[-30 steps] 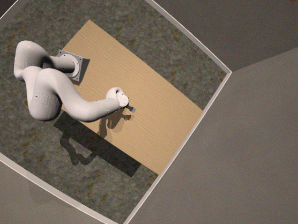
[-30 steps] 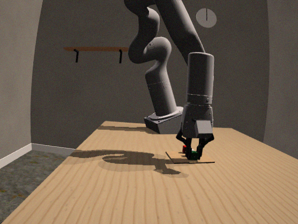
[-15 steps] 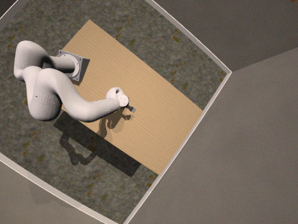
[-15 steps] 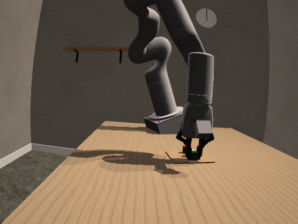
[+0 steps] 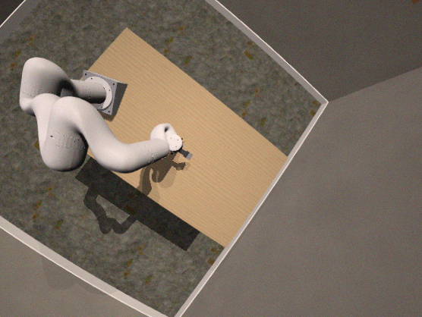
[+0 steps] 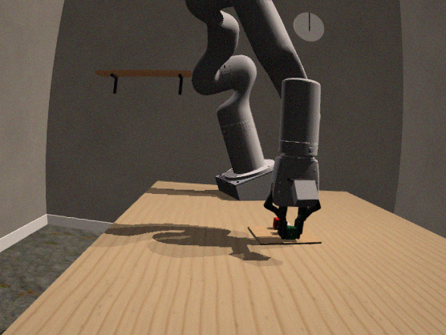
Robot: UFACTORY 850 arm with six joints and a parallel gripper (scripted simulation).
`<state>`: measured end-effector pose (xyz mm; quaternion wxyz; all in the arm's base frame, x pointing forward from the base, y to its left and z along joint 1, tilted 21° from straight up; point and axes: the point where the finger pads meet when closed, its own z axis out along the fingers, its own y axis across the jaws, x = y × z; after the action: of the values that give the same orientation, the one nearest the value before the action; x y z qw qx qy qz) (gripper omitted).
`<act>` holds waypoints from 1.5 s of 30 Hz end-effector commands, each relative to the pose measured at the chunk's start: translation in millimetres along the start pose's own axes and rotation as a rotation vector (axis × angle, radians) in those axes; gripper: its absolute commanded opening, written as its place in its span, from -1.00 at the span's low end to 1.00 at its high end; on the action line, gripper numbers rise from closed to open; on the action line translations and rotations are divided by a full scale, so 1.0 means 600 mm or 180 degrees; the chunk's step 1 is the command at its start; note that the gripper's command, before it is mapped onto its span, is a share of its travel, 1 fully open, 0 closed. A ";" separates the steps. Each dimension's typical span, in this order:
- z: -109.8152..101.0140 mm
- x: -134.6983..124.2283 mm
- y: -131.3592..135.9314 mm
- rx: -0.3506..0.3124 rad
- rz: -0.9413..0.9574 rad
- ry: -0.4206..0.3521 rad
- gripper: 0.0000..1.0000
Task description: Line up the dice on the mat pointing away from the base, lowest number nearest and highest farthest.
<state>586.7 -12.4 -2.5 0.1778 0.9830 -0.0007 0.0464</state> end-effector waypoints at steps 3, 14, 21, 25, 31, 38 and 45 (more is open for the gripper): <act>-0.001 0.002 0.000 0.0001 0.0001 0.0006 -0.58; -0.001 0.002 0.000 0.0001 0.0001 0.0006 -0.58; -0.001 0.002 0.000 0.0001 0.0001 0.0006 -0.58; -0.001 0.002 0.000 0.0001 0.0001 0.0006 -0.58; 0.001 0.002 0.000 0.0001 0.0001 0.0006 -0.58; 0.003 0.002 0.000 0.0001 0.0001 0.0005 -0.58; 0.005 0.002 0.000 0.0001 0.0001 0.0005 -0.58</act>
<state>587.1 -13.5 -5.8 0.1778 0.9830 -0.0007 0.0464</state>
